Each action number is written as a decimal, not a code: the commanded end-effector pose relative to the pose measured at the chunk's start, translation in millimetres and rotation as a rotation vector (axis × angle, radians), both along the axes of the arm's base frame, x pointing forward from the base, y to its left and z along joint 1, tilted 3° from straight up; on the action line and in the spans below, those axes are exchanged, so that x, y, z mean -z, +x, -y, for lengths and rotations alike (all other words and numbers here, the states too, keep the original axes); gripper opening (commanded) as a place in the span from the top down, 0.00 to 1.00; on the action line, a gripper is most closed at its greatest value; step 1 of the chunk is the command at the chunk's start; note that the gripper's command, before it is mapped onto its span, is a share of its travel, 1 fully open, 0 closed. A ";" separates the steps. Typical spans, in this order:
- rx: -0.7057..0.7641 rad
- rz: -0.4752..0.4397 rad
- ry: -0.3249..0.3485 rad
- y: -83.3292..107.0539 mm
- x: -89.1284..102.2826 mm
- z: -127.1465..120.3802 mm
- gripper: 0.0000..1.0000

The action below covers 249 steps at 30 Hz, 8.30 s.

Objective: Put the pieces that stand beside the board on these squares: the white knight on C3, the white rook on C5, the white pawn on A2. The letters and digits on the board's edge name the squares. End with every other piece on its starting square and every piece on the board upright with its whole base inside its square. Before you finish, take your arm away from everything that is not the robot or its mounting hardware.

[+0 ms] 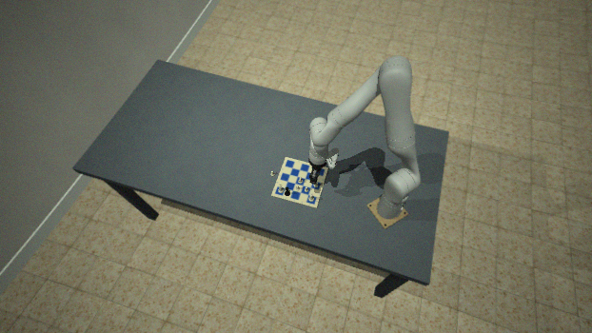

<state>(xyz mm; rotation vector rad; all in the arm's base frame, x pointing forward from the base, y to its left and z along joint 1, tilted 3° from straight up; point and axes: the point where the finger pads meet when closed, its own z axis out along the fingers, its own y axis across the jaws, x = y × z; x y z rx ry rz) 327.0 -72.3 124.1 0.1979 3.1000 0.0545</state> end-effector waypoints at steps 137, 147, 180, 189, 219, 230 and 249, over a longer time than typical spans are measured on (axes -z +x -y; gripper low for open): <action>0.843 -0.026 0.031 215.9 58.6 25.2 0.66; 0.843 -0.026 0.031 215.9 58.7 25.2 0.66; 0.843 -0.026 0.031 216.1 58.7 25.2 0.66; 0.843 -0.026 0.031 216.5 58.7 25.3 0.66; 0.843 -0.026 0.031 216.6 58.7 25.3 0.66; 0.843 -0.026 0.031 216.6 59.3 25.3 0.66; 0.843 -0.026 0.031 217.6 86.3 24.4 0.66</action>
